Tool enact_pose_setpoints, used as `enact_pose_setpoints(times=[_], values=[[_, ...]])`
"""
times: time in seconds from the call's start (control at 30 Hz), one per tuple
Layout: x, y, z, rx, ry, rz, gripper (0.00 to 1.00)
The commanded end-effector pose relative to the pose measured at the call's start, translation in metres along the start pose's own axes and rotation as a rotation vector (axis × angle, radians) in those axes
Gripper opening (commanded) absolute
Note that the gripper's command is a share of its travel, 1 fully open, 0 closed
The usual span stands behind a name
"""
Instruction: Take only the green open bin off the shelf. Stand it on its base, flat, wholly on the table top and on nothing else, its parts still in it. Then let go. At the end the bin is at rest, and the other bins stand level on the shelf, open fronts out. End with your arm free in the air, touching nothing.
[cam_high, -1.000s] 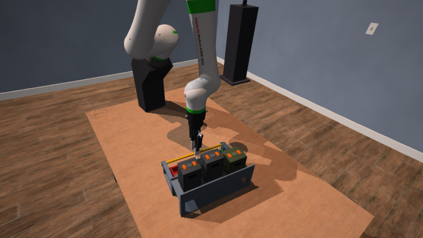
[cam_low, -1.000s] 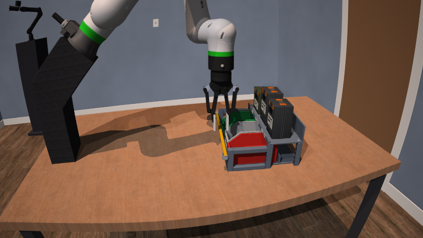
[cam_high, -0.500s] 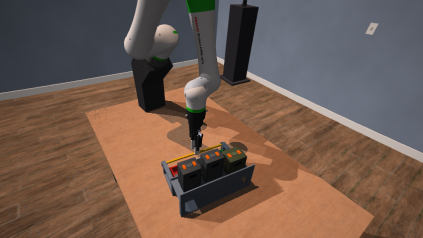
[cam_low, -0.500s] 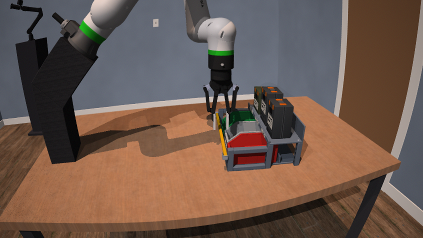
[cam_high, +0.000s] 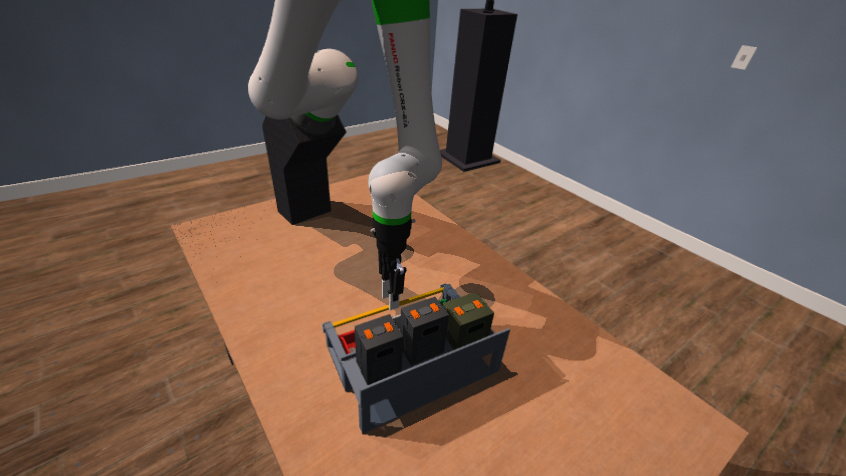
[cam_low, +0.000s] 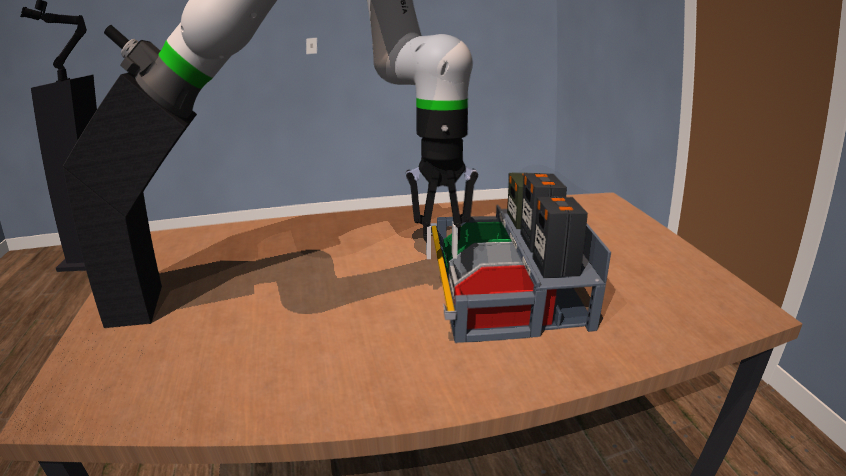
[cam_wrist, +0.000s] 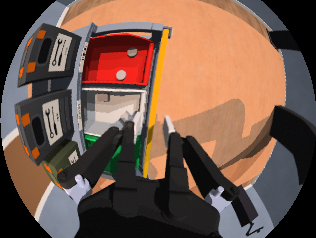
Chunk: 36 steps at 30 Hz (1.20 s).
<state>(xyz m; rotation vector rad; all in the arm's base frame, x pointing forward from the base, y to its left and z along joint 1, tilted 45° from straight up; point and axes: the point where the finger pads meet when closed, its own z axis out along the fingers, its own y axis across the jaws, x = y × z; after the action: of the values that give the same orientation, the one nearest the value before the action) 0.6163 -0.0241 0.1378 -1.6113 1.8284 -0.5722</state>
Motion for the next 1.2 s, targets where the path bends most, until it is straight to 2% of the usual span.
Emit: enact_pose_setpoints(times=[0.0, 0.3, 0.47, 0.87, 1.03, 1.17], values=[[0.0, 0.0, 0.0, 0.0, 0.0, 0.0, 0.28], [0.0, 0.0, 0.0, 0.0, 0.0, 0.0, 0.28], [0.0, 0.0, 0.01, 0.0, 0.0, 0.0, 0.28], [0.0, 0.0, 0.01, 0.0, 0.0, 0.0, 0.28], [0.0, 0.0, 0.02, 0.0, 0.0, 0.0, 0.28], [0.0, 0.0, 0.02, 0.0, 0.0, 0.0, 0.28]])
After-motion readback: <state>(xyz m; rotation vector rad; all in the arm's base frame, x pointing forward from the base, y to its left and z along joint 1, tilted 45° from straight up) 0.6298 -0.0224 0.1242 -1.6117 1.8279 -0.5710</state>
